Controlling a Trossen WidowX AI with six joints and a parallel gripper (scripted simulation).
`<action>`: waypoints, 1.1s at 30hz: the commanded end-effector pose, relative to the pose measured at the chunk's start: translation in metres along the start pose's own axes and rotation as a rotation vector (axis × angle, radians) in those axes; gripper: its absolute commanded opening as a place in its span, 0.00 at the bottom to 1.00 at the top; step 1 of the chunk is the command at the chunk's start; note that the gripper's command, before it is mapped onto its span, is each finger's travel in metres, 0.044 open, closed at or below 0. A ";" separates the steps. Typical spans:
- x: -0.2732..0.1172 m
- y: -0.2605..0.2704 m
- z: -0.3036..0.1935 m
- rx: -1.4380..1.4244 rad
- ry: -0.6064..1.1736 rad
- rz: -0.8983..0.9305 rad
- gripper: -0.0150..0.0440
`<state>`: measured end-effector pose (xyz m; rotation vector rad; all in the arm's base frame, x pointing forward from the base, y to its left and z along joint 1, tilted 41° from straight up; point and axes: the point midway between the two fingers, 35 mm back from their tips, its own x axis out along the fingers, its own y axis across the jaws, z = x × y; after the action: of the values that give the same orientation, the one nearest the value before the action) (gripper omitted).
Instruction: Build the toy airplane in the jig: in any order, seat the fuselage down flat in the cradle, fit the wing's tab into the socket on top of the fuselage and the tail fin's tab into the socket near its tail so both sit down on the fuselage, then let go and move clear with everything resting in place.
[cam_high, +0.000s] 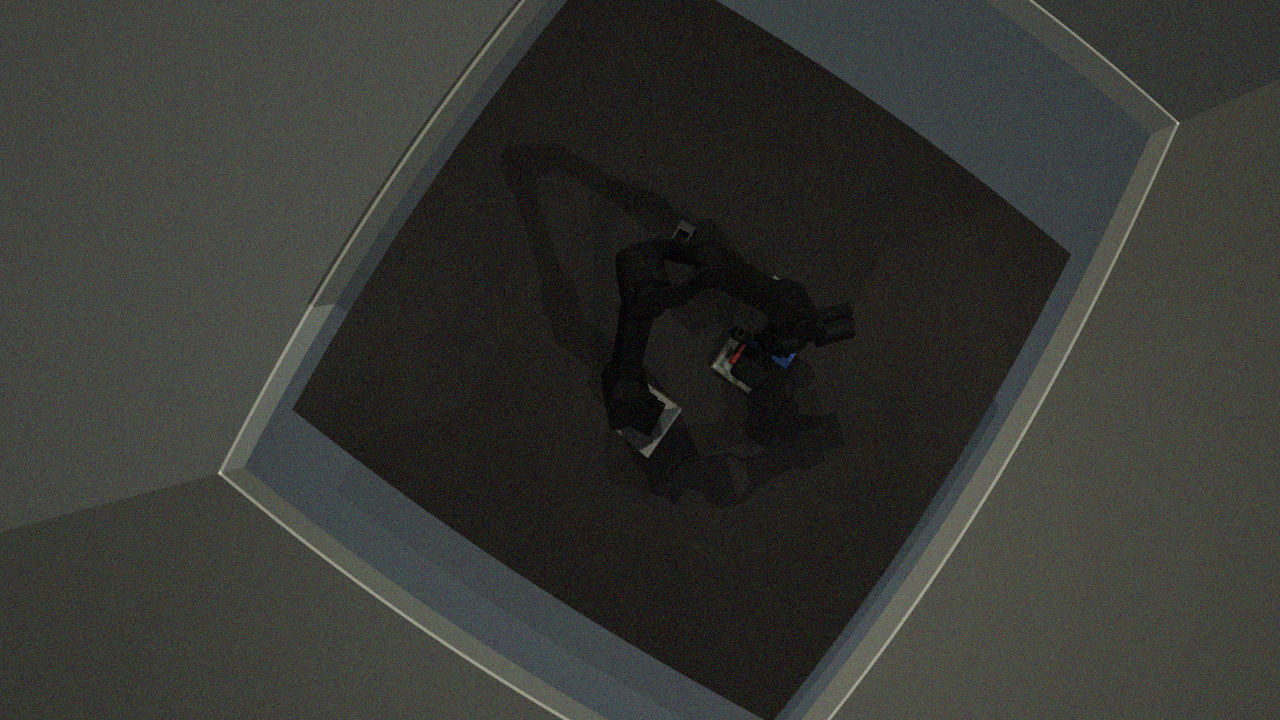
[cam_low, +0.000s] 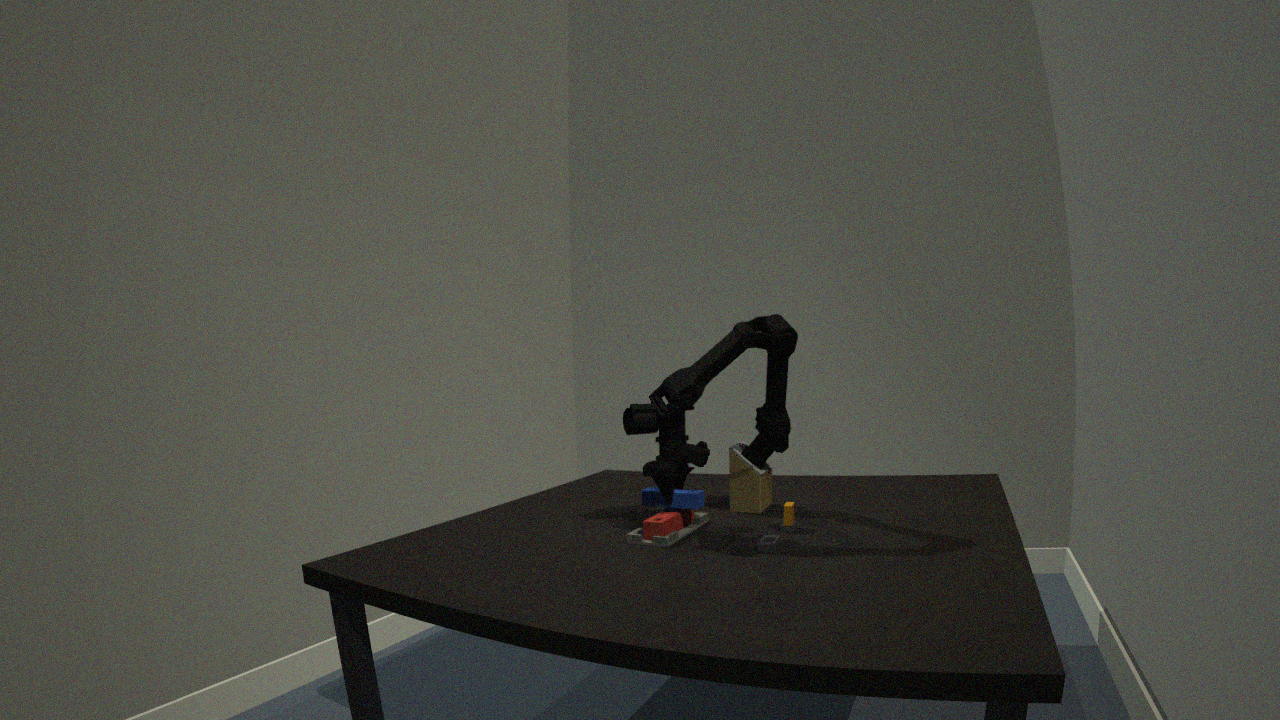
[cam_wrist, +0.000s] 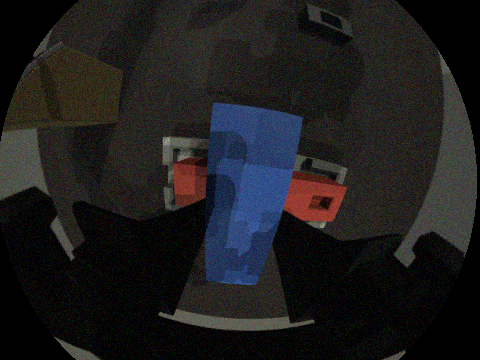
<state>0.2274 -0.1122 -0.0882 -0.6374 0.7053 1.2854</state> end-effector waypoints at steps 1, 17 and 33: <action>0.003 0.001 0.000 0.006 -0.007 0.002 0.58; 0.000 0.000 0.000 0.000 -0.001 0.000 0.57; 0.000 0.000 0.000 0.000 -0.001 0.000 0.62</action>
<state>0.2274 -0.1122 -0.0884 -0.6369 0.7050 1.2850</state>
